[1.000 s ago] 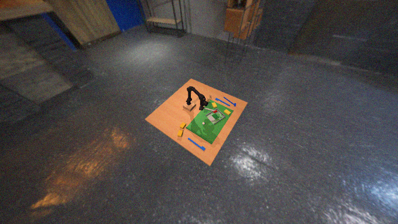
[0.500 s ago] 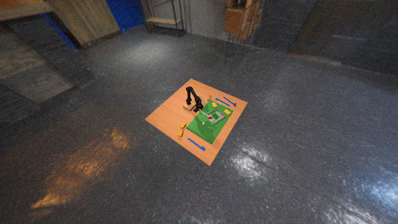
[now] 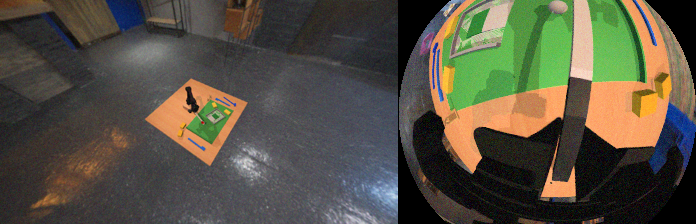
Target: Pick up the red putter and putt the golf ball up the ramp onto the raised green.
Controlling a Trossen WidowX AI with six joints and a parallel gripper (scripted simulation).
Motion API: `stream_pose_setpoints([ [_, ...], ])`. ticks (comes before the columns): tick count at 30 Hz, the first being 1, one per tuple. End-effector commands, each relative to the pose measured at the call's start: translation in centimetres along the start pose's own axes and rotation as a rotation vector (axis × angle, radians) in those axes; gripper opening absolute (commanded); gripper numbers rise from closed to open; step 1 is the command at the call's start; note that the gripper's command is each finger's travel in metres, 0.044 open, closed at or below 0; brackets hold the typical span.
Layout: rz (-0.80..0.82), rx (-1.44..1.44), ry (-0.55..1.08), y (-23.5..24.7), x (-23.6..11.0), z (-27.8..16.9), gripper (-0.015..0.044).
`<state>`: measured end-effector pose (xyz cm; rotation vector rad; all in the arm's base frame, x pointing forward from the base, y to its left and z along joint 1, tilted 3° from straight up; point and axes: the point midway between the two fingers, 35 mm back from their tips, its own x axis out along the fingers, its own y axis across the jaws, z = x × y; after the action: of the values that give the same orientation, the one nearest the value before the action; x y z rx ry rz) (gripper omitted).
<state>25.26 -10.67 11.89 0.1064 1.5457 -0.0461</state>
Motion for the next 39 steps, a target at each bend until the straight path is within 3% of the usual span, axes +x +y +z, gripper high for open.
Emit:
stream_pose_setpoints([
  [1, 0.005, 0.052, -0.009, -0.7, 0.0, -0.4, 0.0000],
  [15, 0.005, 0.052, -0.009, -0.6, 3.9, -0.4, 0.0000],
  [39, 0.005, 0.052, -0.009, -0.6, 7.0, -0.4, 0.0000],
])
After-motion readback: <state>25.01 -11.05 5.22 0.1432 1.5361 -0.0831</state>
